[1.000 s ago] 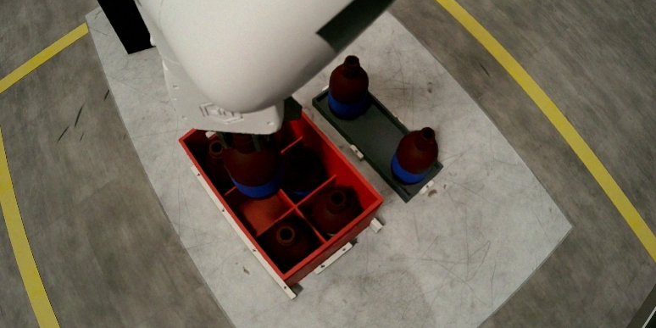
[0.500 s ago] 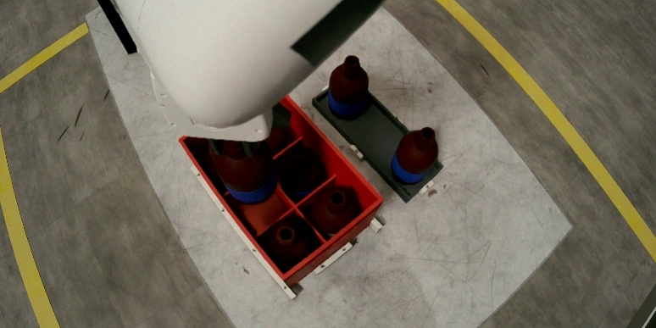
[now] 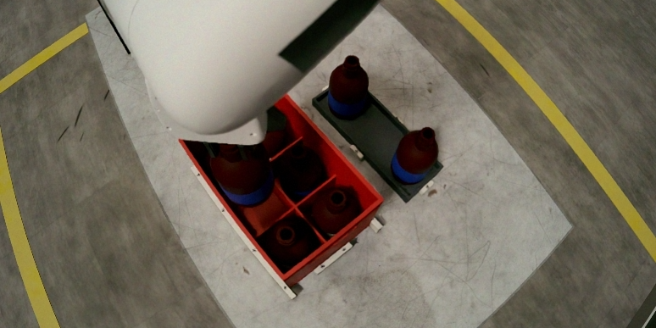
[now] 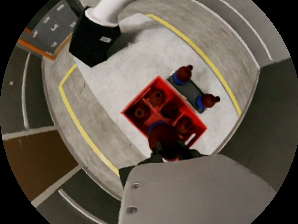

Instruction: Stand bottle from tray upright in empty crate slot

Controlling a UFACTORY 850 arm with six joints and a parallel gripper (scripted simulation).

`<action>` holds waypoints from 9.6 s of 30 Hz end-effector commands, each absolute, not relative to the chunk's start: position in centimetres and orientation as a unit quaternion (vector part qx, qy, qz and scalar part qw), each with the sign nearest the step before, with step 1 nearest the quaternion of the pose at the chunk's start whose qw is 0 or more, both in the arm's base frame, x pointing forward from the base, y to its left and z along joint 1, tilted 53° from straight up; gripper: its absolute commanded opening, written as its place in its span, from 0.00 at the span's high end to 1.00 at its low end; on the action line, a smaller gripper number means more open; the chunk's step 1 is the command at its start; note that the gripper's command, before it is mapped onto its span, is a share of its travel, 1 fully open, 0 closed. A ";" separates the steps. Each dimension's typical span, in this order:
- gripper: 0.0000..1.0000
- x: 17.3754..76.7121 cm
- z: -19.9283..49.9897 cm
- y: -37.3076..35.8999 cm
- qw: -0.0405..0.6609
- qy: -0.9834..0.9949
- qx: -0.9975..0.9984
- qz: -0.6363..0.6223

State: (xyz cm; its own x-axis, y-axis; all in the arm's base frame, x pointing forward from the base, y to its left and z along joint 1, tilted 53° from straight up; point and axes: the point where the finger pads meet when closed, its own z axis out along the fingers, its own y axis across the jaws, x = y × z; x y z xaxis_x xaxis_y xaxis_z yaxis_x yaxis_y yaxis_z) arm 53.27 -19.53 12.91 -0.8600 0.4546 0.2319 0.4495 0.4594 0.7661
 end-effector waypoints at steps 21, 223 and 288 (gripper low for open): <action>1.00 53.3 12.9 -19.7 0.004 0.854 0.265 0.447; 1.00 55.9 6.5 -11.7 0.004 0.854 0.265 0.447; 1.00 56.6 4.9 -9.7 0.004 0.854 0.265 0.447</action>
